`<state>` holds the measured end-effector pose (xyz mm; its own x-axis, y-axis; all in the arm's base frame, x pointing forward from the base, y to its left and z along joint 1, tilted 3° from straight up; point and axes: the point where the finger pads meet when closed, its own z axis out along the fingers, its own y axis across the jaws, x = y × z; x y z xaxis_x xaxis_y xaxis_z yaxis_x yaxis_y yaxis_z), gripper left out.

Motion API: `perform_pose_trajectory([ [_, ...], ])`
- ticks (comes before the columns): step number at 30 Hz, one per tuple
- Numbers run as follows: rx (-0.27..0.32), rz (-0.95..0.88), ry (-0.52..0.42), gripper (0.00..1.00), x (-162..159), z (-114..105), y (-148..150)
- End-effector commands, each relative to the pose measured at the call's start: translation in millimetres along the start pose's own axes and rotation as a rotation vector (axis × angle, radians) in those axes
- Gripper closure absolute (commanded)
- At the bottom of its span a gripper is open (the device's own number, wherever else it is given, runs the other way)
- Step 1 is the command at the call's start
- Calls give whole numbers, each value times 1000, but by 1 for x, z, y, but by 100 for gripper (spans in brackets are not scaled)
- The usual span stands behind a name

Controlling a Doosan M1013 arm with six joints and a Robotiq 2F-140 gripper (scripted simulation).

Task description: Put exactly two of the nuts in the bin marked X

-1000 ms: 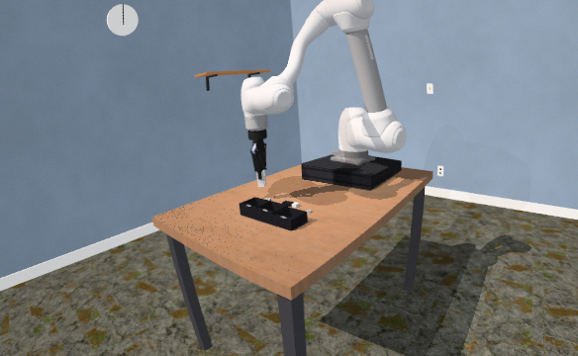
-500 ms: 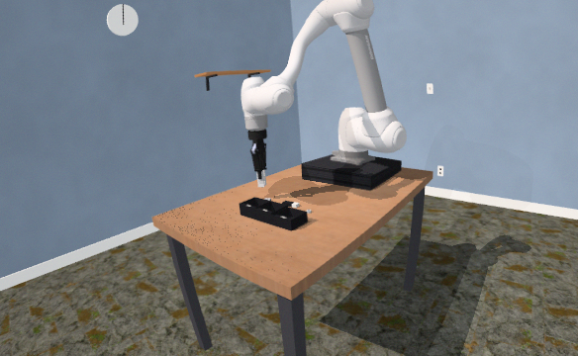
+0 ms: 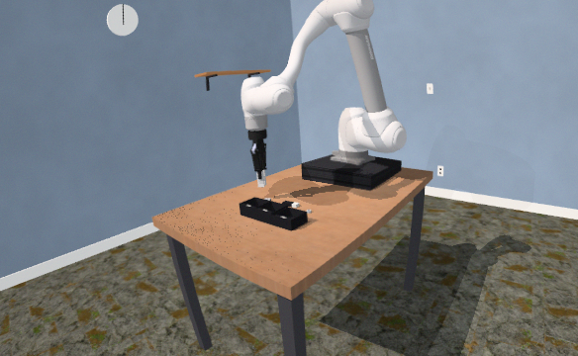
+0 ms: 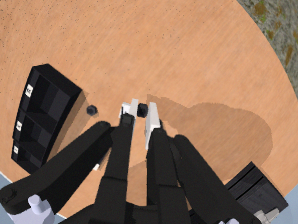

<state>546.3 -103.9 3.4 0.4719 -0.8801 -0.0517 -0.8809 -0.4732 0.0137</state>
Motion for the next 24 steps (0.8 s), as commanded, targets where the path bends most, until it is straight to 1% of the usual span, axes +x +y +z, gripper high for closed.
perform_pose_trajectory([
  [1,4,2,5,92,3,-4,-3],
  [4,4,2,5,92,0,-12,0],
  [24,4,2,5,92,0,-12,0],
])
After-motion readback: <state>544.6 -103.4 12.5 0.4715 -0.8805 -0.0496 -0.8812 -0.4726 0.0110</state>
